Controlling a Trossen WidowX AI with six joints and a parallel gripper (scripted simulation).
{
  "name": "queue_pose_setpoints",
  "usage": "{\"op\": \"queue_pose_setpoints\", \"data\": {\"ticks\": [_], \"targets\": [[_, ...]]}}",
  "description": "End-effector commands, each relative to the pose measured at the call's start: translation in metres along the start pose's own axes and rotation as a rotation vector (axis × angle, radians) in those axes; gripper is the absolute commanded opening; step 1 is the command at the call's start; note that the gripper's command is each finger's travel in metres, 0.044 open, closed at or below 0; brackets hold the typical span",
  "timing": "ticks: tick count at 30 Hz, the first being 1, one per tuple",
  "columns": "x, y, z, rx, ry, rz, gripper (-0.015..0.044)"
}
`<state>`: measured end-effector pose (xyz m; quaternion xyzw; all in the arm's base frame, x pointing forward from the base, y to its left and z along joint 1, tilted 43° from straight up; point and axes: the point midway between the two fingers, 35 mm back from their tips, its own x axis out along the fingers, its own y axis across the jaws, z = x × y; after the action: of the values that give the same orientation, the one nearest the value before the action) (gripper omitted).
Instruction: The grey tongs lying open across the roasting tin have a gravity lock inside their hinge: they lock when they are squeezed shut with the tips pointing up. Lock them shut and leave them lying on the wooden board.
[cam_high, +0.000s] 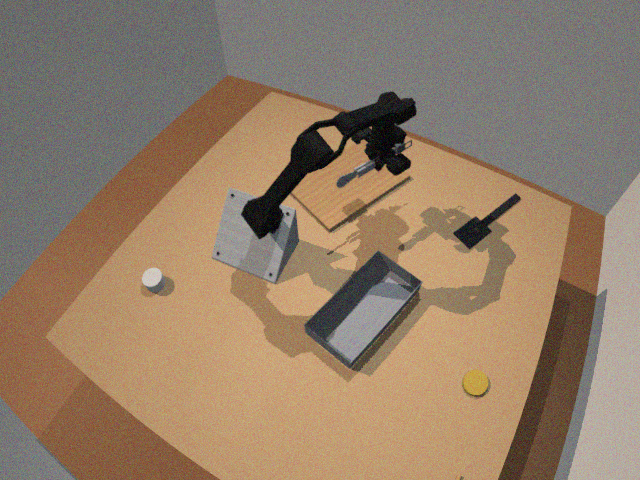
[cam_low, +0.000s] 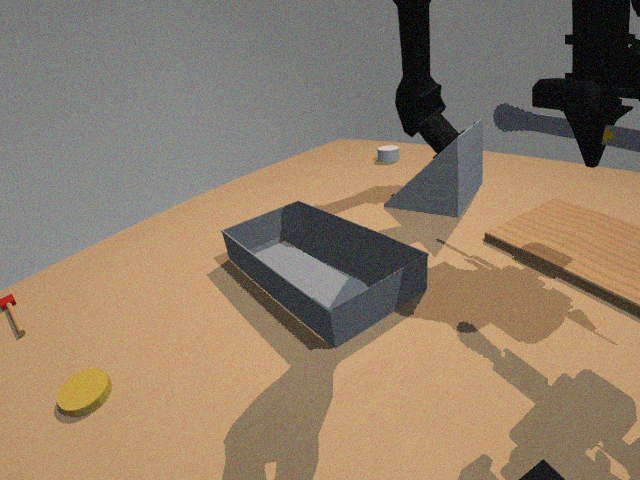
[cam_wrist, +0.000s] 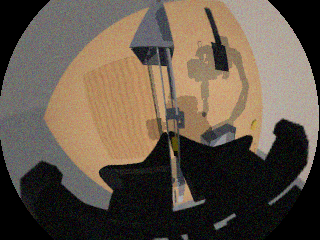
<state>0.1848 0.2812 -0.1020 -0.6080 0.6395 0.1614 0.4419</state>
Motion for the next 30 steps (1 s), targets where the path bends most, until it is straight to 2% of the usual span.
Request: {"op": "queue_pose_setpoints", "data": {"ticks": [1, 30], "targets": [[0.000, 0.010, 0.003, -0.162, -0.003, 0.004, -0.0150], [0.001, 0.060, 0.007, -1.271, -0.004, 0.005, -0.0150]]}}
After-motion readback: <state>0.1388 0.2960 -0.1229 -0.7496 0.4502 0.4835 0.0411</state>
